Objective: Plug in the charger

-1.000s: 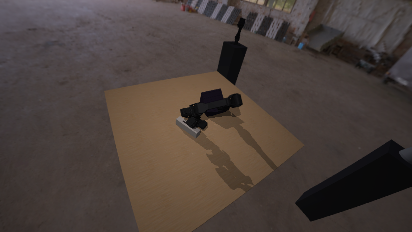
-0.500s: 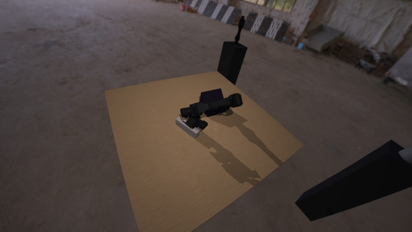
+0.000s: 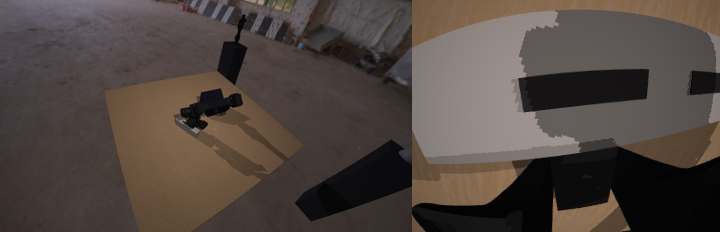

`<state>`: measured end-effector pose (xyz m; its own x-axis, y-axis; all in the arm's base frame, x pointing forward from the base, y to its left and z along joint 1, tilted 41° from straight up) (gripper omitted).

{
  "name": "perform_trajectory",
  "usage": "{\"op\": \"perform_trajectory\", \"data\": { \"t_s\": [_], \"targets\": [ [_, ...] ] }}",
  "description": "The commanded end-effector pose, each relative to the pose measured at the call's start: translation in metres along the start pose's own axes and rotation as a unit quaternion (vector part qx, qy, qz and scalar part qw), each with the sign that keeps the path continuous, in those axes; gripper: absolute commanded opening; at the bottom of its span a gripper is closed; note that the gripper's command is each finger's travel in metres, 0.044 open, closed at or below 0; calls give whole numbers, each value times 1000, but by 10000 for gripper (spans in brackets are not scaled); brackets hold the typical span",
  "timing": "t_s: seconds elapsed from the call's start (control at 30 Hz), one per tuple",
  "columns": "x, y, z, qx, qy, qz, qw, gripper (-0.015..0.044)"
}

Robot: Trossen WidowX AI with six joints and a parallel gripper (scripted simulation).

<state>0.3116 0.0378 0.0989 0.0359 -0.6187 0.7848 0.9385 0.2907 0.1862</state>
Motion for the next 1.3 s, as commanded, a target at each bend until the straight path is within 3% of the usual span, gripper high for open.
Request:
{"op": "perform_trajectory", "data": {
  "t_s": [0.0, 1.27],
  "targets": [
    [1, 4, 1, 8, 2, -10, 1000, 0],
    [5, 6, 1, 8, 2, -10, 1000, 0]
  ]
}}
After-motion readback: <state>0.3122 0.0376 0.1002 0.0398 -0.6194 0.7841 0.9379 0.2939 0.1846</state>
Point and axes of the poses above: the point midway between the two fingers, 35 mm back from their tips, its own x axis back along the fingers, its own z axis across the jaws, y = z × x, the point moved 3 cm from there along x, back along the fingers, and after that the axes turned 1 degree about -x, right-handed, at the moved point
